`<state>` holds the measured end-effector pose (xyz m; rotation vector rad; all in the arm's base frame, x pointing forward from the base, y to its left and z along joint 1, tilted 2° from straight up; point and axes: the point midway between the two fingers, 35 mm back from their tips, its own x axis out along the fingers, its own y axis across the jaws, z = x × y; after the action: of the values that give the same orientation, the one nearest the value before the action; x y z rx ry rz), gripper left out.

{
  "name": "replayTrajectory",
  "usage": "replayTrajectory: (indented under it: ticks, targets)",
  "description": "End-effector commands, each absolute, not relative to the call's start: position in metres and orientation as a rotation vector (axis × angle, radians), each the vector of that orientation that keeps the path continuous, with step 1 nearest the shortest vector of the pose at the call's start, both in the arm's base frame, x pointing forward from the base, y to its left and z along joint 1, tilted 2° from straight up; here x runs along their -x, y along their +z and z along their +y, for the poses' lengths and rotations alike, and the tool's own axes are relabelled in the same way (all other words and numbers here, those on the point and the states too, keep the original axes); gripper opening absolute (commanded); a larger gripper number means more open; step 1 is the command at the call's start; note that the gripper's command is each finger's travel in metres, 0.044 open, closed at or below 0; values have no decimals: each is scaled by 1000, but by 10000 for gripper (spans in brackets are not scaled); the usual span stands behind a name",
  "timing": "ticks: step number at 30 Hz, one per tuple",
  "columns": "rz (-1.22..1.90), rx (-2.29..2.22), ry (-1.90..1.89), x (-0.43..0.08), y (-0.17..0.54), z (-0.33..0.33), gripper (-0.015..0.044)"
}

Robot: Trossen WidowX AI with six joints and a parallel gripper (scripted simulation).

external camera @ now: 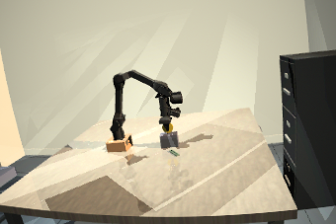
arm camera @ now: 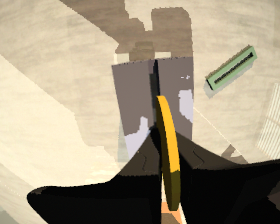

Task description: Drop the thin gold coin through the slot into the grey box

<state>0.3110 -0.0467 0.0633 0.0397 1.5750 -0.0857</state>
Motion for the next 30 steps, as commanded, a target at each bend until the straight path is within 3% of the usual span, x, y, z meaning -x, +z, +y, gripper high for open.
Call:
replayTrajectory:
  ticks: [1,4,10,19,30]
  targets:
    - [1577,-40,-86,-311,60,-47,0]
    - [1577,-40,-86,-311,59,-47,0]
    - [1575,-40,-86,-311,62,-47,157]
    - [1575,-40,-86,-311,62,-47,161]
    - [1578,-40,-85,-311,89,-46,440]
